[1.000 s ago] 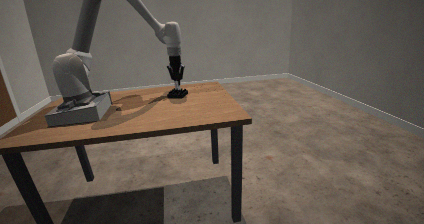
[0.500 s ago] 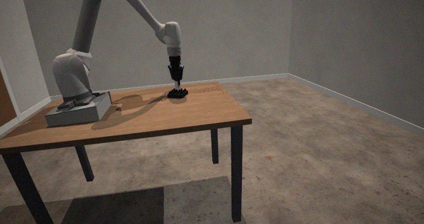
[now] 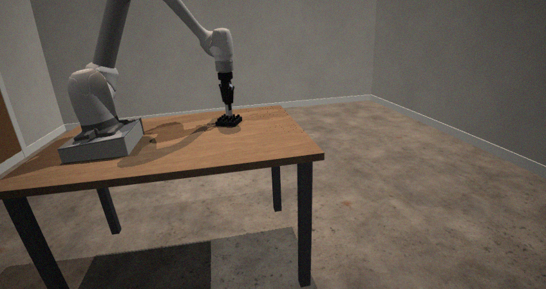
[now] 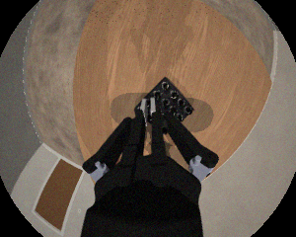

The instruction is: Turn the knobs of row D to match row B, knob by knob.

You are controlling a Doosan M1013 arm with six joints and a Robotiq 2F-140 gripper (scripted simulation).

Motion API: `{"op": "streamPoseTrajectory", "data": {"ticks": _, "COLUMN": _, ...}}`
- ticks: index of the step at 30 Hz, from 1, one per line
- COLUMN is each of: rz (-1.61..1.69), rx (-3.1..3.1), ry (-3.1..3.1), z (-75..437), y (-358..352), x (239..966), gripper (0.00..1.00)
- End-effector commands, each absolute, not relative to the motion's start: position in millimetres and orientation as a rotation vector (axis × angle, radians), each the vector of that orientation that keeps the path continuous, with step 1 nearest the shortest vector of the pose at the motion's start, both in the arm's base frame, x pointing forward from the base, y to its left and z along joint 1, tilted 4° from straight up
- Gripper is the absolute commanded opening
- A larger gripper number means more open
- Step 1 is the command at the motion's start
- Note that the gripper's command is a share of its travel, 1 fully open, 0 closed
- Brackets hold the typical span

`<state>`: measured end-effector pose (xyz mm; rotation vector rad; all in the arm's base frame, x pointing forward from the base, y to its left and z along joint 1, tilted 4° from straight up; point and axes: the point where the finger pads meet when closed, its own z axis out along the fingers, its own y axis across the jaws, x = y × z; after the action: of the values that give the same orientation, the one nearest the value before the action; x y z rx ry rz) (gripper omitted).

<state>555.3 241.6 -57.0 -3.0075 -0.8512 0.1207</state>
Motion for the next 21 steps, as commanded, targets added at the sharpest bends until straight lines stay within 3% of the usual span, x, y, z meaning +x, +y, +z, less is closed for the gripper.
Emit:
{"op": "streamPoseTrajectory", "data": {"ticks": 1, "rz": 0.121, "rx": -3.047, "ry": -0.727, "z": -56.9, "y": 241.7, "x": 555.3, "gripper": 0.05}}
{"op": "streamPoseTrajectory", "data": {"ticks": 21, "rz": 0.122, "rx": -3.147, "ry": -0.082, "z": -56.9, "y": 241.7, "x": 555.3, "gripper": 0.05}}
